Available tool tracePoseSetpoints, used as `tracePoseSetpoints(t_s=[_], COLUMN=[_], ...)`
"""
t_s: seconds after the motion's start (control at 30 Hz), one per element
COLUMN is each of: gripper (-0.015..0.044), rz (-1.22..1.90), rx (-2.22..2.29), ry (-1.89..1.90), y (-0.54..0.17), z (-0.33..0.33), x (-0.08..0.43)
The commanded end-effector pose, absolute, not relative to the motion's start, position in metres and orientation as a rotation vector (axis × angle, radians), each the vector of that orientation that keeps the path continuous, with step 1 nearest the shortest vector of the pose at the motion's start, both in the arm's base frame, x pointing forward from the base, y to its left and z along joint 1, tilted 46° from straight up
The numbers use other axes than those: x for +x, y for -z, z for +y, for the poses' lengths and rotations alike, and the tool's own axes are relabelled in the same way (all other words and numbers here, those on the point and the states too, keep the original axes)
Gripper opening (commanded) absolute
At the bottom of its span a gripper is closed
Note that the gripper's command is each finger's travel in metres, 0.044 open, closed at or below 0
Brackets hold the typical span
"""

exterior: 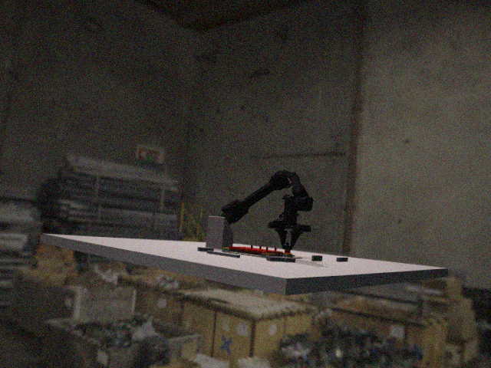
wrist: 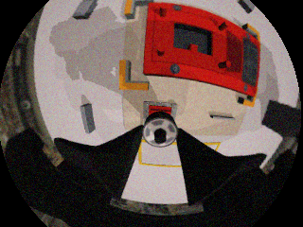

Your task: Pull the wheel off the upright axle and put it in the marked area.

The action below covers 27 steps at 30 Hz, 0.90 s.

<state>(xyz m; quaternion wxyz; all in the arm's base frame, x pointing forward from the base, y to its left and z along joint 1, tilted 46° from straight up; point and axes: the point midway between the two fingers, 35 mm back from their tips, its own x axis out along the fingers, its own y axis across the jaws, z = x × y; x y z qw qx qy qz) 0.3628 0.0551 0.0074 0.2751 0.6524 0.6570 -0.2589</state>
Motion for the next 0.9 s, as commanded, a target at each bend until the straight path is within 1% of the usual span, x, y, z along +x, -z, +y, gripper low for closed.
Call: tracePoseSetpoints(t_s=[0.0,0.87], gripper=[0.0,0.0], rz=[1.761,1.76], rx=[1.761,1.763], ry=[0.699,0.699], y=[-0.0106,-0.0164], z=[0.0505,0.0442], x=[0.3627,0.3627])
